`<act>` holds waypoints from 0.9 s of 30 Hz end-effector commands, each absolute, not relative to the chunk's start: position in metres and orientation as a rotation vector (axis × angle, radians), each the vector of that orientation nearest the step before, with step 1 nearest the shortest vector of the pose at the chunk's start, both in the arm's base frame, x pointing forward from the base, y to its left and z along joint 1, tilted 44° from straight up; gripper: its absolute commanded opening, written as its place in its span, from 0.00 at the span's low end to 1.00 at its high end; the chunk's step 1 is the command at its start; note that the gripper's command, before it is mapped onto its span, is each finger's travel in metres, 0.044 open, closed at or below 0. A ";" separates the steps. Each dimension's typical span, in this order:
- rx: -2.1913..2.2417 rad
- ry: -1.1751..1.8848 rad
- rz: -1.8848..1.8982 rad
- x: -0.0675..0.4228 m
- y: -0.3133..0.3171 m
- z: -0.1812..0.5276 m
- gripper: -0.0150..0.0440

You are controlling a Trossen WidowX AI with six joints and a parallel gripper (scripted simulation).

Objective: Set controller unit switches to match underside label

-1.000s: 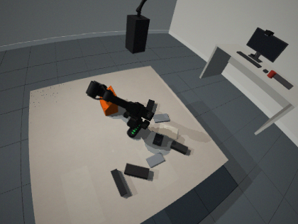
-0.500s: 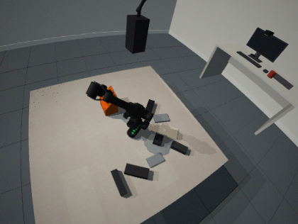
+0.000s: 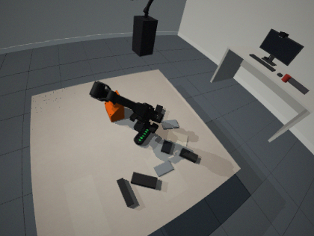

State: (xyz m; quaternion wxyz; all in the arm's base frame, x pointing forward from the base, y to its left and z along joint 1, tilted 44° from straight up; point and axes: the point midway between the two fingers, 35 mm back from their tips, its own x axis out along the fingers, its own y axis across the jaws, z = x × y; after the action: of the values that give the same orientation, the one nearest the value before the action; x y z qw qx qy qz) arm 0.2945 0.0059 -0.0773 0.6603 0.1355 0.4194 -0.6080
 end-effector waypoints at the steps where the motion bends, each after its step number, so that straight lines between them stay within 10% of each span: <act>1: 0.312 0.947 -1.381 0.300 -0.001 -0.067 0.25; 27: 0.311 0.947 -1.381 0.300 -0.027 -0.085 0.25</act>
State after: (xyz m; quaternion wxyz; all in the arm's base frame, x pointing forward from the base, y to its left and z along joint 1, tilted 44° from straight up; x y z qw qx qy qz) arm 0.3027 -0.0213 -0.0805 0.6599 0.1420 0.4162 -0.6093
